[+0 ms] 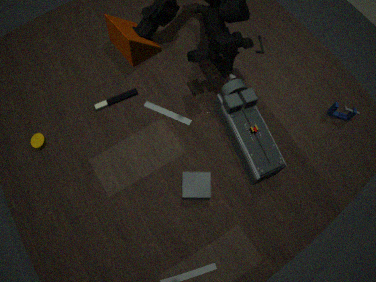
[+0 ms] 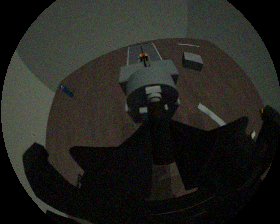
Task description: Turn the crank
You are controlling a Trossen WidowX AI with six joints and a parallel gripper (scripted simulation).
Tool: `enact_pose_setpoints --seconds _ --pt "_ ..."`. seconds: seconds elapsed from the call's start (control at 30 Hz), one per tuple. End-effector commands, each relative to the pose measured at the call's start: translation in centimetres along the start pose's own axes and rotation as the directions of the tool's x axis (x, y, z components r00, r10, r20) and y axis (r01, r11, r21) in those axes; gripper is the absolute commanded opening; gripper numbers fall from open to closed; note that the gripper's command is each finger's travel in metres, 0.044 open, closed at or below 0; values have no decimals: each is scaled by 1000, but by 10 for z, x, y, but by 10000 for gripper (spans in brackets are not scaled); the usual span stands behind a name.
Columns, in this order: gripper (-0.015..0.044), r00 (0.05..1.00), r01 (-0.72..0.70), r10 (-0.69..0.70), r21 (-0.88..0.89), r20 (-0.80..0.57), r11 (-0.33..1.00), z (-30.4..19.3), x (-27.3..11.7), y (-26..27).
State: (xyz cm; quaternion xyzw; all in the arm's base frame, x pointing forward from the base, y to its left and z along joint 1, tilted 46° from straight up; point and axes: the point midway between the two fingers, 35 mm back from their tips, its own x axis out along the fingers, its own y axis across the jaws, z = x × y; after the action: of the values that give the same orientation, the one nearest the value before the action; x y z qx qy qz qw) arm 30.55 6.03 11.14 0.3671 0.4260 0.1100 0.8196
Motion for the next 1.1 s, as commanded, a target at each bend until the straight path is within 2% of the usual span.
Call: enact_pose_setpoints --seconds 0.0,1.07 --pt "0 1000 23 -23 13 7 1000 0 0 -9" --pt "0 1000 23 -23 13 7 1000 -3 2 -16"
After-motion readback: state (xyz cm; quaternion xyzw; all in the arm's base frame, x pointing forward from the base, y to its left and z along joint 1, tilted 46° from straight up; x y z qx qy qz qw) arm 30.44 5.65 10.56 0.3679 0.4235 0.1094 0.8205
